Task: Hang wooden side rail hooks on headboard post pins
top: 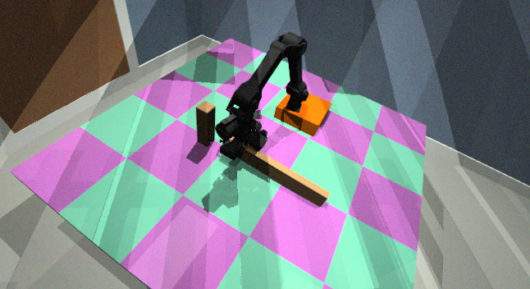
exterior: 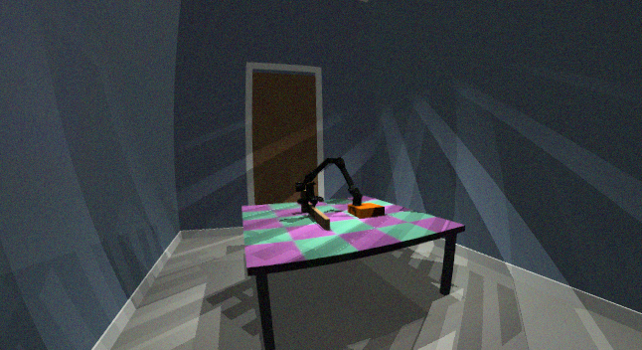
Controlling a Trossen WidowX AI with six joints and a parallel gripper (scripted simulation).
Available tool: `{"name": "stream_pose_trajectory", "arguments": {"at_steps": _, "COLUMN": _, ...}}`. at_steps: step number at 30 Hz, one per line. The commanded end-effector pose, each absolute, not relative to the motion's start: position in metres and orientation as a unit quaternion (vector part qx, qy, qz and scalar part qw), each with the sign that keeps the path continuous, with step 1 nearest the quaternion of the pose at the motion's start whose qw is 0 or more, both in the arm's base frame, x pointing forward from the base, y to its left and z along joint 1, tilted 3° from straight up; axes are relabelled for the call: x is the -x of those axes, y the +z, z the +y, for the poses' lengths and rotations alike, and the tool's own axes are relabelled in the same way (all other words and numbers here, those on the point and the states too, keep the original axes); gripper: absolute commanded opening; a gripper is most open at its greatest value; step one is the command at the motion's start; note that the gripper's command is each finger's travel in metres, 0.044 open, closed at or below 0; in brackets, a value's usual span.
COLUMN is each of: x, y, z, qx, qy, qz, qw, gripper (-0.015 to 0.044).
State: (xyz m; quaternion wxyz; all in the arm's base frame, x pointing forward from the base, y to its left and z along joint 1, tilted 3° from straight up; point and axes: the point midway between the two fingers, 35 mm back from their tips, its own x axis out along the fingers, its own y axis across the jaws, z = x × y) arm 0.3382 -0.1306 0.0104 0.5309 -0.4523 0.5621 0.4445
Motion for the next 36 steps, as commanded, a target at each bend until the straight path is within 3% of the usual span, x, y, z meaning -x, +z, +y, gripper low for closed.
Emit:
{"name": "stream_pose_trajectory", "arguments": {"at_steps": 1, "x": -0.3415, "y": 0.0186, "z": -0.1314, "qx": 0.460, "qy": 0.441, "qz": 0.556, "qw": 0.533, "gripper": 0.0000}}
{"name": "stream_pose_trajectory", "arguments": {"at_steps": 36, "x": -0.3416, "y": 0.0245, "z": -0.1312, "qx": 0.460, "qy": 0.441, "qz": 0.556, "qw": 0.533, "gripper": 0.0000}}
